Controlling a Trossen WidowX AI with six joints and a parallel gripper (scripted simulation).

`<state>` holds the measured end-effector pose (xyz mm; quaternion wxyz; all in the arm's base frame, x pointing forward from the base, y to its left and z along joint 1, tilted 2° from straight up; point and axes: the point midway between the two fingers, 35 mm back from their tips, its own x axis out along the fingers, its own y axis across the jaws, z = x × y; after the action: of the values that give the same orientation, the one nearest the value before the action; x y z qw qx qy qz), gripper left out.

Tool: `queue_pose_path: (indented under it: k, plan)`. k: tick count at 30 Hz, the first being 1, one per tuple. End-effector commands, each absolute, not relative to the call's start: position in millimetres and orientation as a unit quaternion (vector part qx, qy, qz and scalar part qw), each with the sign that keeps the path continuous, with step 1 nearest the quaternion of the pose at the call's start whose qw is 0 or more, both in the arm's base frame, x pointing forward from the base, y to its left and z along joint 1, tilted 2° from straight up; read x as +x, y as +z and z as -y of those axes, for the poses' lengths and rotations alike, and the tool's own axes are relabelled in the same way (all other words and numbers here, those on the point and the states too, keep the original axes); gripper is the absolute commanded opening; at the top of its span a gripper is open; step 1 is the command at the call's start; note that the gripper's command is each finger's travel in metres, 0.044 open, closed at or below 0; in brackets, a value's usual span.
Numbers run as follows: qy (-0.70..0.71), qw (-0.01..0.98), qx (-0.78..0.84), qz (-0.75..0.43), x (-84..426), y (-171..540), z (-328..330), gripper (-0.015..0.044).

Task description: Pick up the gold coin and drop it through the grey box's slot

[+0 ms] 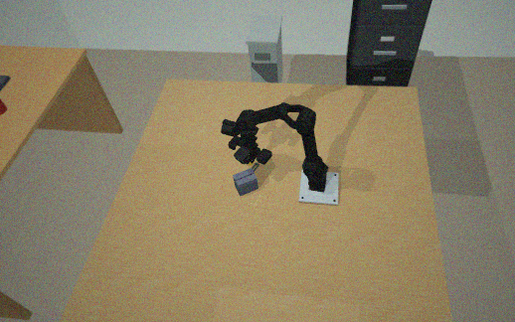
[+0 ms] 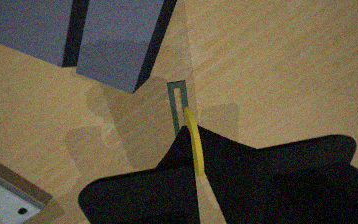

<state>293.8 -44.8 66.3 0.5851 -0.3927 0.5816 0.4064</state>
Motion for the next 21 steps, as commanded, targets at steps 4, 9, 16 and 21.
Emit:
queue_pose_path:
  k: [4,9,16,21]
  plan:
    - [0.402,0.588,-0.396,-0.580,294.6,87.2,45.9,0.0000]
    - [0.402,0.588,-0.396,-0.580,293.6,99.9,45.9,0.0000]
    - [0.402,0.588,-0.396,-0.580,291.1,117.9,45.8,0.0000]
    - [0.395,0.592,-0.389,-0.584,290.1,121.8,46.0,0.0000]
